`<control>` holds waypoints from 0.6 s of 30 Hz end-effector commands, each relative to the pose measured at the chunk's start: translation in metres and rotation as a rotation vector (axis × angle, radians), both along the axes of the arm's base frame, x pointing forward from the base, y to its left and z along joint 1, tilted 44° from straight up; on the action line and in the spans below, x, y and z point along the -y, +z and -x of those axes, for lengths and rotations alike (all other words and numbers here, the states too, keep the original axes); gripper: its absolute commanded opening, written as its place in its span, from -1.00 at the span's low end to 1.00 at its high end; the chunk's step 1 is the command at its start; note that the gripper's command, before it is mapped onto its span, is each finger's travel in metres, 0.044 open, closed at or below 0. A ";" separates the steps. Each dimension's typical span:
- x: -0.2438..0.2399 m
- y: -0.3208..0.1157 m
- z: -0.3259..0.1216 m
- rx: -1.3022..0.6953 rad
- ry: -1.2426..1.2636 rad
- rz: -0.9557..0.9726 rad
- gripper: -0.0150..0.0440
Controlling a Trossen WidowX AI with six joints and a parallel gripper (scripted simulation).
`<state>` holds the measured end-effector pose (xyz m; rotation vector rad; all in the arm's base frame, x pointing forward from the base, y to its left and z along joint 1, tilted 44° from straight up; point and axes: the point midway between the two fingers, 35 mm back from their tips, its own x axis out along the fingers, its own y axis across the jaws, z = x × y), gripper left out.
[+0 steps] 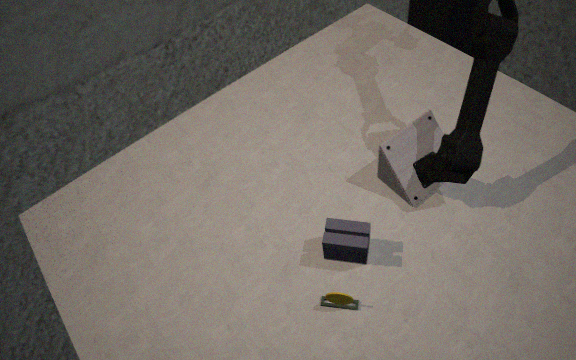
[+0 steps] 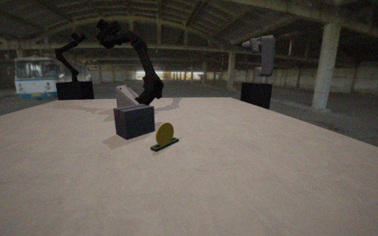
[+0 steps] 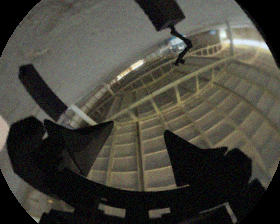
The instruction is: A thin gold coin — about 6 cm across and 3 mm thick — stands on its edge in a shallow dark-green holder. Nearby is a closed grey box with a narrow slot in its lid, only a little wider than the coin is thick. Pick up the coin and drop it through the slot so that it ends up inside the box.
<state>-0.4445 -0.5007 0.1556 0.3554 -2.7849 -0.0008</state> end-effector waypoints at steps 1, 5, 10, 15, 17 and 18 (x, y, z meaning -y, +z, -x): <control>0.001 0.000 -0.001 0.000 0.002 -0.005 0.78; 0.027 -0.002 -0.024 -0.001 0.055 -0.114 0.42; 0.084 -0.008 -0.090 -0.030 0.194 -0.379 0.05; 0.127 -0.015 -0.158 -0.101 0.322 -0.637 0.05; 0.143 -0.019 -0.191 -0.136 0.393 -0.732 0.05; 0.150 -0.021 -0.208 -0.156 0.428 -0.779 0.05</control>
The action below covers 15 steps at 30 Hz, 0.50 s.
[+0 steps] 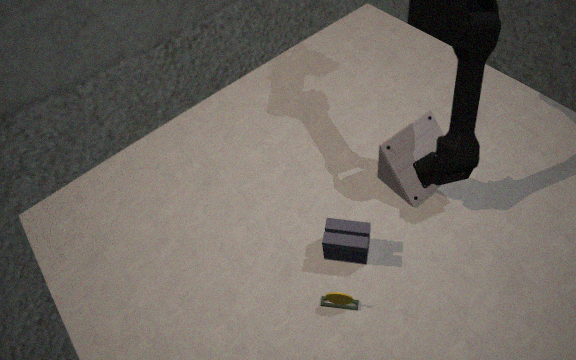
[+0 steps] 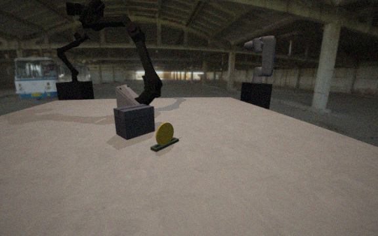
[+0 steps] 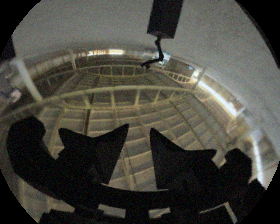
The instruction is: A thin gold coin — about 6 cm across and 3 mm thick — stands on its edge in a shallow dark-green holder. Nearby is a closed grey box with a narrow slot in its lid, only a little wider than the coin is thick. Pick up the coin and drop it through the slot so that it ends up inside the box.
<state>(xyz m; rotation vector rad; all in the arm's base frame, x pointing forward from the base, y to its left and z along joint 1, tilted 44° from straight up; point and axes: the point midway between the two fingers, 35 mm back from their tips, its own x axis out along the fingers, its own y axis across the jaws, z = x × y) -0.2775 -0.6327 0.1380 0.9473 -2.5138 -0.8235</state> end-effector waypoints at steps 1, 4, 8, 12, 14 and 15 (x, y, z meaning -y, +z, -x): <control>0.024 -0.005 -0.058 -0.060 0.134 -0.172 0.05; 0.039 -0.012 -0.110 -0.118 0.254 -0.302 0.05; 0.050 -0.022 -0.181 -0.211 0.419 -0.464 0.05; 0.049 -0.032 -0.252 -0.318 0.592 -0.610 0.05; 0.045 -0.037 -0.289 -0.372 0.684 -0.676 0.05; 0.042 -0.039 -0.307 -0.400 0.731 -0.707 0.05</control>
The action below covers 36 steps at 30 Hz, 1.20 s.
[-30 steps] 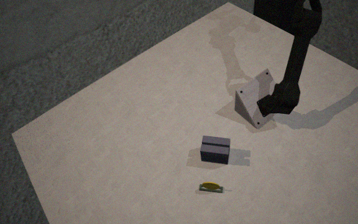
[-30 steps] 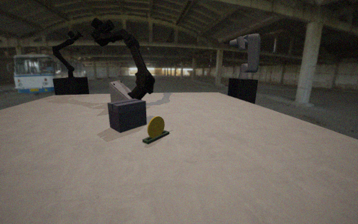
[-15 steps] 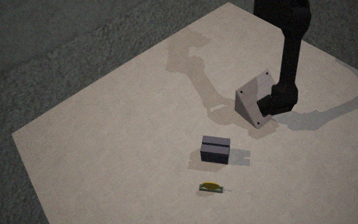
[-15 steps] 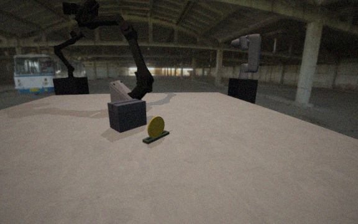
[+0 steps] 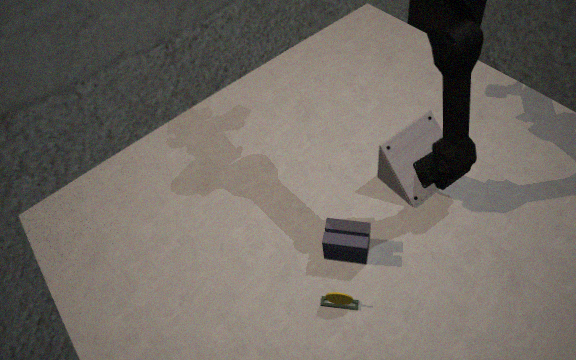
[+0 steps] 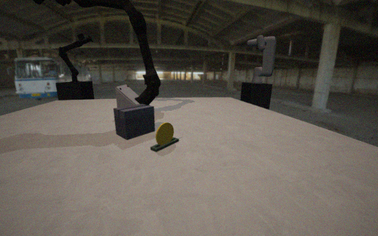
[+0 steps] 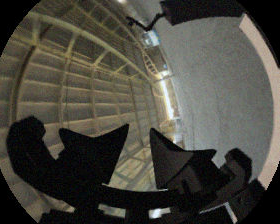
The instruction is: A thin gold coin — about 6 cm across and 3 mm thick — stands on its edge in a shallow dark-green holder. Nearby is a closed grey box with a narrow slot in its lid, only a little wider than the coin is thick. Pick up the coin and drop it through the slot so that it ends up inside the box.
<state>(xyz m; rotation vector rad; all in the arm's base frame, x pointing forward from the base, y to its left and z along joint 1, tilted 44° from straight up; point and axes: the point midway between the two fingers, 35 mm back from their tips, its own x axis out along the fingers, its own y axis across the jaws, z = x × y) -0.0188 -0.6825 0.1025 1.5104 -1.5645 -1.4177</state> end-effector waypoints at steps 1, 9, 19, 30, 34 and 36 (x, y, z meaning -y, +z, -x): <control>-0.012 -0.006 -0.066 -0.088 0.182 -0.118 0.05; -0.067 -0.023 -0.200 -0.270 0.595 -0.332 0.05; -0.187 -0.032 -0.337 -0.483 1.146 -0.514 0.05; -0.366 -0.022 -0.424 -0.686 1.790 -0.621 0.05; -0.437 -0.014 -0.436 -0.736 2.028 -0.648 0.05; -0.472 -0.008 -0.437 -0.755 2.146 -0.659 0.05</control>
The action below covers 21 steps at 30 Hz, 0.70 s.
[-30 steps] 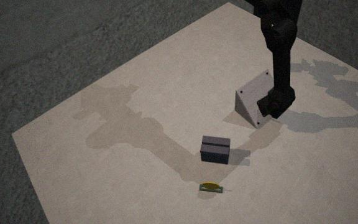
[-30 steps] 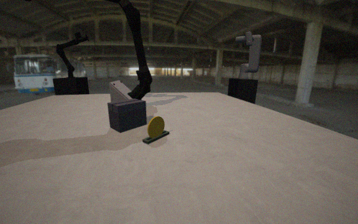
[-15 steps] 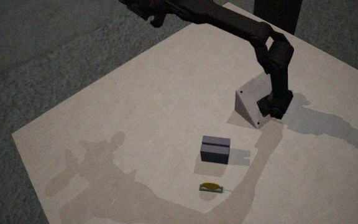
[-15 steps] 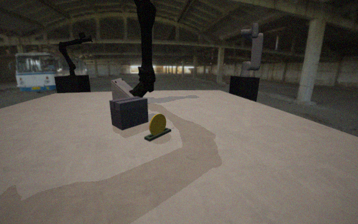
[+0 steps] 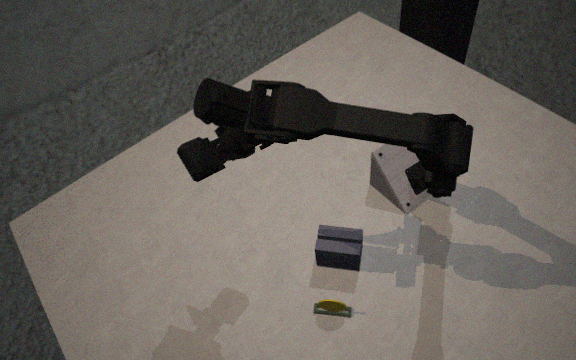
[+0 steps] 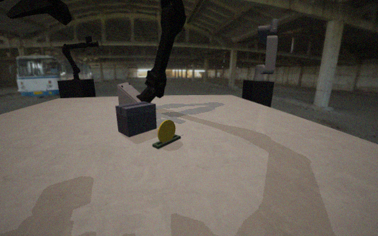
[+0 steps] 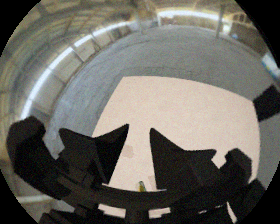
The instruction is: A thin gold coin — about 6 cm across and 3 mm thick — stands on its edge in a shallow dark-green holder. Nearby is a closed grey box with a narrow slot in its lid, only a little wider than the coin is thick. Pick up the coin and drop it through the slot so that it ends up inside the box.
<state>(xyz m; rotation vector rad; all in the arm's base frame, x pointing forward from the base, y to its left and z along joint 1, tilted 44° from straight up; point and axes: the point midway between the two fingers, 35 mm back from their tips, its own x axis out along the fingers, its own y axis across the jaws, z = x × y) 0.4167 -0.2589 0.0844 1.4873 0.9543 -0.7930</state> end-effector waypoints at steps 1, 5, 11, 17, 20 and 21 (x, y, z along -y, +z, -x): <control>-0.066 0.013 -0.002 -0.023 0.207 -0.075 0.05; -0.133 0.028 0.005 -0.045 0.418 -0.162 0.05; -0.226 0.056 0.030 -0.068 0.712 -0.302 0.05; -0.282 0.078 0.059 -0.082 0.908 -0.413 0.05; -0.282 0.078 0.059 -0.082 0.908 -0.413 0.05; -0.283 0.076 0.059 -0.082 0.908 -0.412 0.05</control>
